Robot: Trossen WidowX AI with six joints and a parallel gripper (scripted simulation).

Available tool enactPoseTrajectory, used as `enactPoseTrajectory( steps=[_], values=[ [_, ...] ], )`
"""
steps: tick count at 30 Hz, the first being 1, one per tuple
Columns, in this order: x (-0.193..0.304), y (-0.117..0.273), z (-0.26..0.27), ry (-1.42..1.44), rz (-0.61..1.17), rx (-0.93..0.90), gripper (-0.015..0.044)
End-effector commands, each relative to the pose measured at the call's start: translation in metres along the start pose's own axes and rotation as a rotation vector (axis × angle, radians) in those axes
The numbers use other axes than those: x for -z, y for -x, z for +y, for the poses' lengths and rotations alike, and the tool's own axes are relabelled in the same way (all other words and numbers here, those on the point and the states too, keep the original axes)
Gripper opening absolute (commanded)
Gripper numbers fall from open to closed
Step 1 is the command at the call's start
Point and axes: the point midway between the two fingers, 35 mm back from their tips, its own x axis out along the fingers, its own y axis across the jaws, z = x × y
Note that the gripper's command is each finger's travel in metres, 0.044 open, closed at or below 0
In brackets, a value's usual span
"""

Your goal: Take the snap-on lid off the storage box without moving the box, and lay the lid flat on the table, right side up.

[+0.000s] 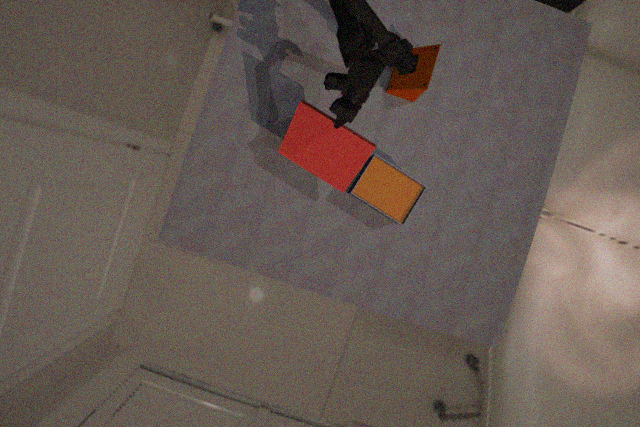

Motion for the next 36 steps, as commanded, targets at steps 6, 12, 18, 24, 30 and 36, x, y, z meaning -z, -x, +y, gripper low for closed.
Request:
enactPoseTrajectory(
  steps=[6,12,18,24,30,36],
  values=[
    [-0.02,0.003,0.0,-0.003,0.005,-0.005,0.0],
    [-0.031,0.004,-0.001,-0.003,0.005,-0.005,0.0],
    [-0.043,0.005,-0.002,-0.002,0.005,-0.005,0.0],
    [-0.055,0.006,-0.003,-0.002,0.005,-0.005,0.0],
    [-0.067,0.006,-0.004,-0.001,0.005,-0.005,0.0],
    [-0.079,0.007,-0.005,-0.001,0.005,-0.005,0.0]
  ],
)
